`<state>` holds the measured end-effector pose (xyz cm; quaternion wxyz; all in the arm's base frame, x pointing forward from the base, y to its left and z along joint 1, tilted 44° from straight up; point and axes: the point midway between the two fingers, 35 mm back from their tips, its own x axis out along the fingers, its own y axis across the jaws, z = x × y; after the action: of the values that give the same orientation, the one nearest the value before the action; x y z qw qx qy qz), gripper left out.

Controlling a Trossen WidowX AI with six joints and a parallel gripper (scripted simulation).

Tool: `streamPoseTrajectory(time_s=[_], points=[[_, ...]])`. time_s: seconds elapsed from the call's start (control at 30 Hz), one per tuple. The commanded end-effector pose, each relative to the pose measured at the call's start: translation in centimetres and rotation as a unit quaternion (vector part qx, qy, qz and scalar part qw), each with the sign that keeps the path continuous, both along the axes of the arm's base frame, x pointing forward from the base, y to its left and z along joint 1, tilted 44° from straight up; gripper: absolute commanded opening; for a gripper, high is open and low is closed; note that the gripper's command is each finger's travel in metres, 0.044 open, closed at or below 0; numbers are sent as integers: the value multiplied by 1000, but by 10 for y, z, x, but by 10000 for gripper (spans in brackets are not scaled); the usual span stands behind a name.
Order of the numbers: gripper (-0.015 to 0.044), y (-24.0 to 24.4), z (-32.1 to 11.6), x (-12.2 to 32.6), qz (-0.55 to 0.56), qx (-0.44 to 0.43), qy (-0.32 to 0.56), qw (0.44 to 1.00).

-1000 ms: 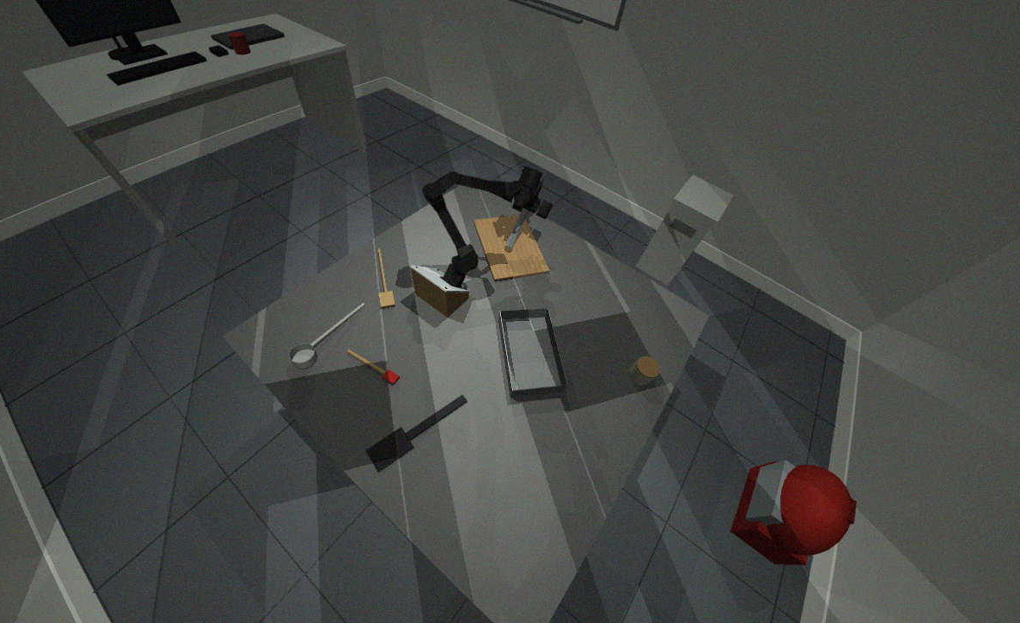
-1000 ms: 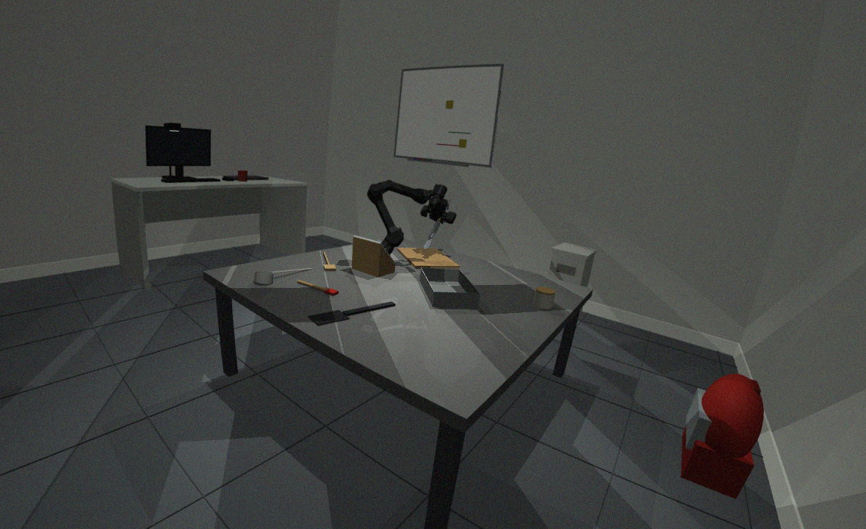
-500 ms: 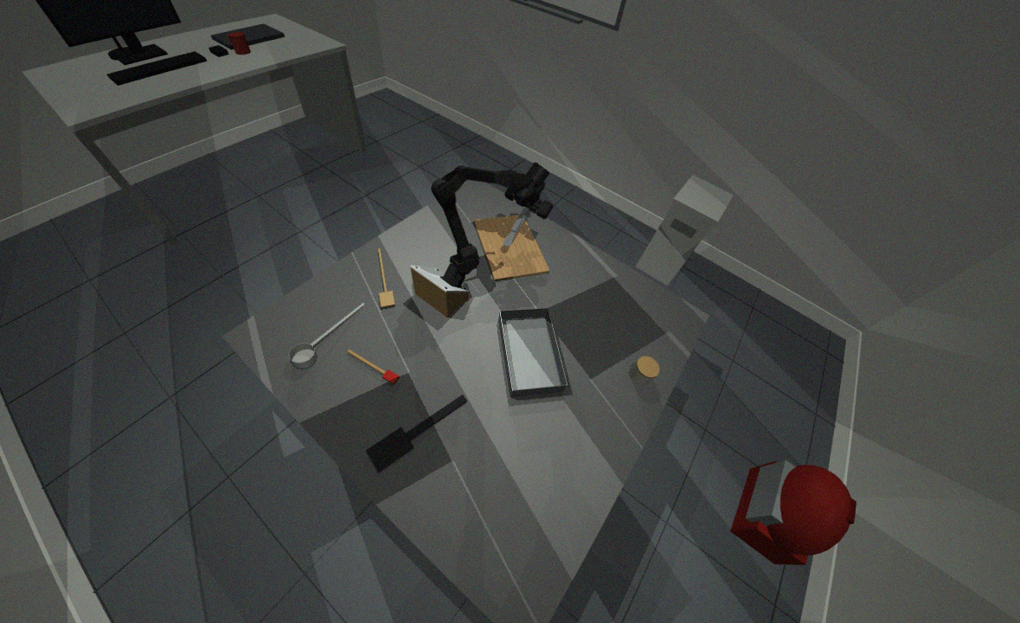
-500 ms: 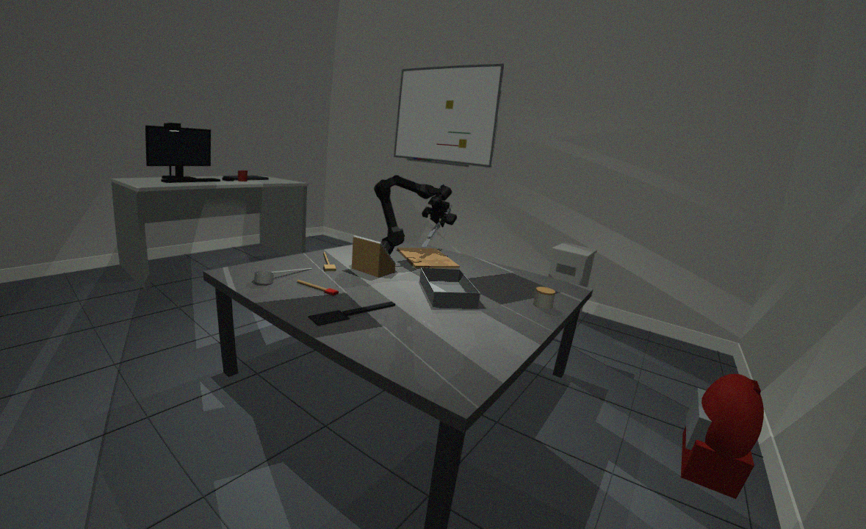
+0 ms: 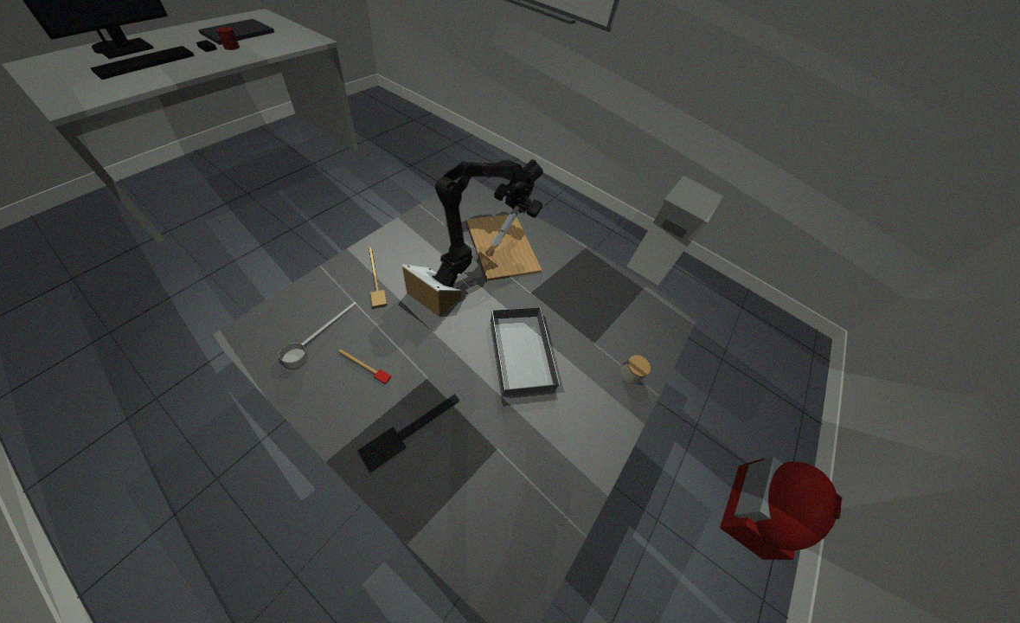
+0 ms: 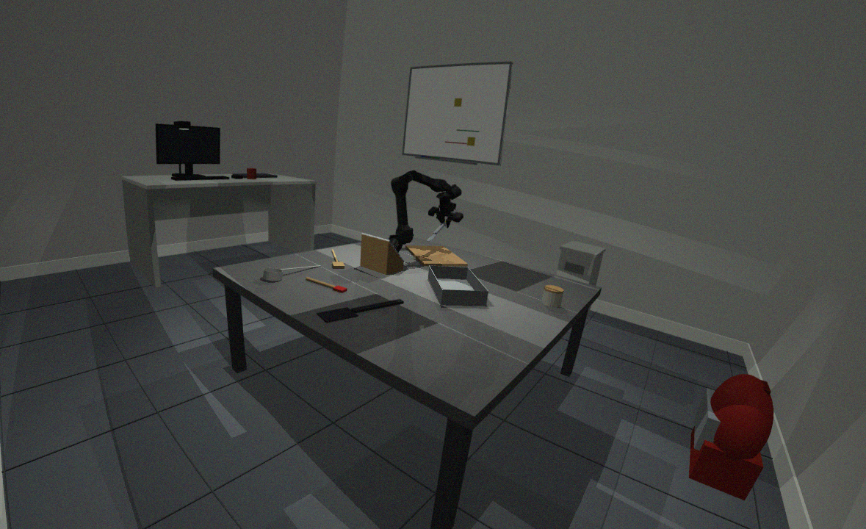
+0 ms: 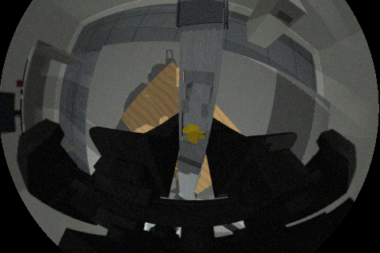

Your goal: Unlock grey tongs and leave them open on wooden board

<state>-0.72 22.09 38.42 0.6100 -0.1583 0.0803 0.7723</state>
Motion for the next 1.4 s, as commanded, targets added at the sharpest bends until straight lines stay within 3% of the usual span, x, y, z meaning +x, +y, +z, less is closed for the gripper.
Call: streamPoseTrajectory(time_s=[0.0,0.63,1.37], points=[[-150,-2,-4,-2,2,-30,-25,999],[-150,-29,-25,-9,38,-175,-173,969],[-150,-14,-35,-10,38,-176,-175,968]])
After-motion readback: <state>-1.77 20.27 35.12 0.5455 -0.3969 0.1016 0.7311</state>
